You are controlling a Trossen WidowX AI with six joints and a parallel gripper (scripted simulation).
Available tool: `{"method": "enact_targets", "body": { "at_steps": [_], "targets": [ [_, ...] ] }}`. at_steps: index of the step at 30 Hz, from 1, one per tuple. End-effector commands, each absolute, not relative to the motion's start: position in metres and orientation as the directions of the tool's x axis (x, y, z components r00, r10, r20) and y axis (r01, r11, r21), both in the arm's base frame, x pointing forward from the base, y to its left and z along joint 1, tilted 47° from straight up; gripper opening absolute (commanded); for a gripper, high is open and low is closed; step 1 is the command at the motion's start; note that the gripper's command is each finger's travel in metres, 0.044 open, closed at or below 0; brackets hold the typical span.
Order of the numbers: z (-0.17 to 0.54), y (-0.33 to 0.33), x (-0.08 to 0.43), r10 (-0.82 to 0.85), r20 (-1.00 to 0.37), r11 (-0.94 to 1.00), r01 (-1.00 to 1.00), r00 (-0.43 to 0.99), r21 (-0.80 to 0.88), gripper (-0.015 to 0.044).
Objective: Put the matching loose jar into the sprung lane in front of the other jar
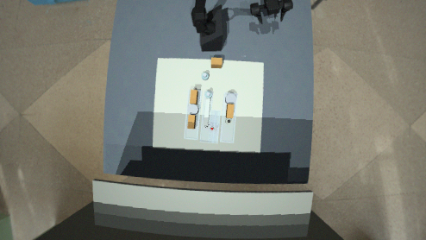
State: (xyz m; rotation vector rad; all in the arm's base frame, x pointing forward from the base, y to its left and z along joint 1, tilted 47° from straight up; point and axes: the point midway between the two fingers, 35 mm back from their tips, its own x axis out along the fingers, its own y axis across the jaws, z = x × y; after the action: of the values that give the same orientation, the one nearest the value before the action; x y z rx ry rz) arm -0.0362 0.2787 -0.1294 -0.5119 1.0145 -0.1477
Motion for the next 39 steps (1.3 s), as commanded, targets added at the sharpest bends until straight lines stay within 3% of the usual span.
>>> {"method": "enact_targets", "body": {
  "at_steps": [1, 10, 20, 29, 39],
  "targets": [
    [-0.108, 0.274, 0.018, -0.42, -0.78, 0.838, -0.131, 0.464, -0.529, 0.044],
    [-0.061, 0.233, 0.14, -0.504, -0.777, 0.816, -0.086, 0.378, -0.572, 0.044],
    [-0.015, 0.126, 0.229, -0.596, -0.758, 0.777, -0.047, 0.266, -0.628, 0.044],
    [0.023, -0.005, 0.243, -0.711, -0.695, 0.7, 0.01, 0.107, -0.714, 0.044],
    [0.016, -0.018, 0.232, -0.718, -0.69, 0.694, 0.012, 0.092, -0.72, 0.044]
  ]
}}
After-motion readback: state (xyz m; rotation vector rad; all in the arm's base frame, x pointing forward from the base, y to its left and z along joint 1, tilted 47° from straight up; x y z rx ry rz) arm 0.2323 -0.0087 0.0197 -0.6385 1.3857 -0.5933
